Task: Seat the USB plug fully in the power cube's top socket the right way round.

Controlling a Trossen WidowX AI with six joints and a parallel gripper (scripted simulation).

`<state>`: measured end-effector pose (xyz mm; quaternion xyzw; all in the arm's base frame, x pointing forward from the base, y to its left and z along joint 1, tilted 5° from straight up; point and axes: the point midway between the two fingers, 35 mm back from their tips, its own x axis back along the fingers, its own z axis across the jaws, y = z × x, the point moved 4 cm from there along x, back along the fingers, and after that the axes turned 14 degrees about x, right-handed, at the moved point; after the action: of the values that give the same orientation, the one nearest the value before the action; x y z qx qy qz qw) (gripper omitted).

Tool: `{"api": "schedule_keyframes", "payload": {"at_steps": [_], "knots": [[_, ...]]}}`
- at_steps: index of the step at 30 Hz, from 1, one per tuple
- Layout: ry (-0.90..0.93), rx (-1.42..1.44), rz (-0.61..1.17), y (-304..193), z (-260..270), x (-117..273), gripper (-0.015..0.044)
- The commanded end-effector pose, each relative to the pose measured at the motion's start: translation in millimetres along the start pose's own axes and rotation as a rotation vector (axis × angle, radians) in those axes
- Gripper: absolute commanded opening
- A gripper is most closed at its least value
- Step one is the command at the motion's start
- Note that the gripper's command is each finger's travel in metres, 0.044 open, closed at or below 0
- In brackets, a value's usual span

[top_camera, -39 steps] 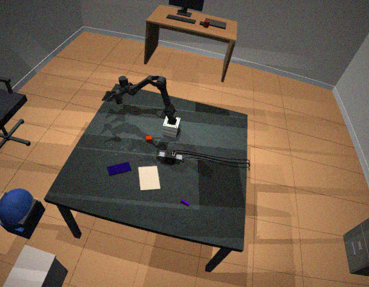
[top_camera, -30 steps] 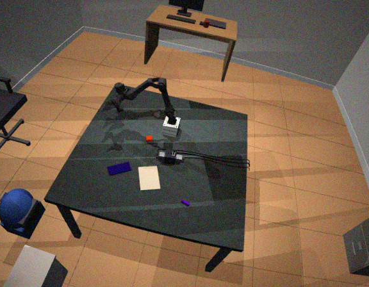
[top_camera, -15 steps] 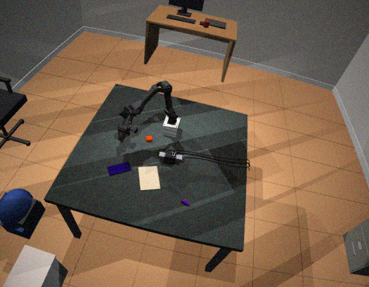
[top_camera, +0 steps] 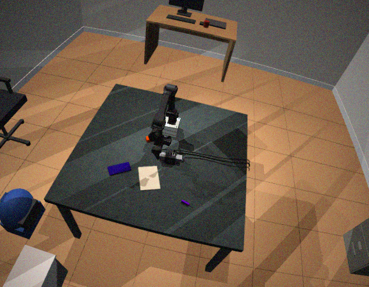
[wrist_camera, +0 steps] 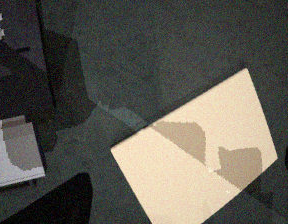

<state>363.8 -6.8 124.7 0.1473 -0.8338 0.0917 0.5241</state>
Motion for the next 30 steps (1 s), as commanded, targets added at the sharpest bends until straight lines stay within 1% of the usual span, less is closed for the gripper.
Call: {"api": "schedule_keyframes", "payload": {"at_steps": [1, 5, 7, 17, 30], "knots": [[0.181, 0.030, -0.002, 57.7, 9.7, -1.3, 0.0440], [0.359, 0.100, 0.033, 109.2, 28.5, 4.8, 0.0440], [0.409, 0.128, 0.054, 121.3, 34.8, 8.5, 0.0440], [0.415, 0.132, 0.057, 122.1, 36.0, 7.8, 0.0440], [0.416, 0.132, 0.057, 121.1, 41.2, -4.1, 0.0440]]}}
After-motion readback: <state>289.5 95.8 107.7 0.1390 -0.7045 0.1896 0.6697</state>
